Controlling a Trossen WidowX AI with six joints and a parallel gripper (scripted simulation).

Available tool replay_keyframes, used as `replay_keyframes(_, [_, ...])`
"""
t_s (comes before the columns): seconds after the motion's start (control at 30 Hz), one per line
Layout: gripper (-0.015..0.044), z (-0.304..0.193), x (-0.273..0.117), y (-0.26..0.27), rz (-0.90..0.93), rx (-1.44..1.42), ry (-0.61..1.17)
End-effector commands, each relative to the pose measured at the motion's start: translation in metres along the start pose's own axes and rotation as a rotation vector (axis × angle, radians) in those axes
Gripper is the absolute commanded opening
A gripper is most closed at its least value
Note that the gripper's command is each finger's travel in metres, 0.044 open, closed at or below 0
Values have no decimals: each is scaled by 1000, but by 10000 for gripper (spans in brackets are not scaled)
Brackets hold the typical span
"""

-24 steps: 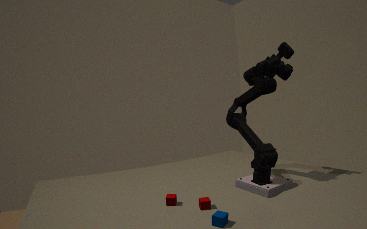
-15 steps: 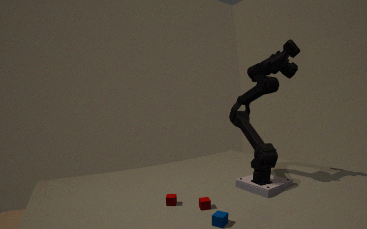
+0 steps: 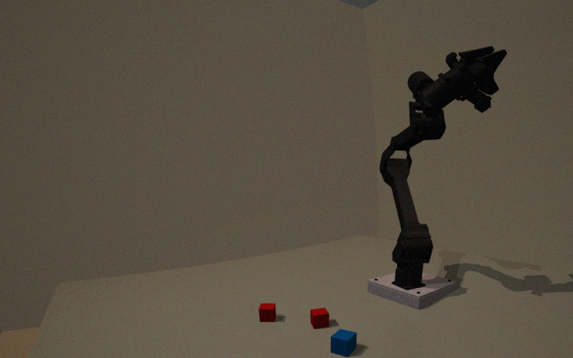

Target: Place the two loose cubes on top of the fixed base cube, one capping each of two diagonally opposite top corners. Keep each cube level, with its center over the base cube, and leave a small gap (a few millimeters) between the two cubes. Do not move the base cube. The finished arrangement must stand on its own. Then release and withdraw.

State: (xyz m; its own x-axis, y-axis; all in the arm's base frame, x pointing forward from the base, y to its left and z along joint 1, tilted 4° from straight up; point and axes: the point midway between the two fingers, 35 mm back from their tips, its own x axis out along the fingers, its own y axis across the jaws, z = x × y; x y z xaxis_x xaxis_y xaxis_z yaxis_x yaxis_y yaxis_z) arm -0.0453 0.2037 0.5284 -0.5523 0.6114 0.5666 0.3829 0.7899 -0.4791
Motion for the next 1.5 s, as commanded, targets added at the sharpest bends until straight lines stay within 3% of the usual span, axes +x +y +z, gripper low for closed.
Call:
replay_keyframes(0.0, [265,-29,-10,69,246,152,119])
replay_keyframes(0.33, [265,-75,-93,200,745,448,449])
replay_keyframes(0.73, [265,-84,-264,284,1282,782,954])
replay_keyframes(1.13, [265,-29,-436,264,1760,1145,1535])
replay_keyframes(1.47, [265,42,-513,191,2086,1506,1969])
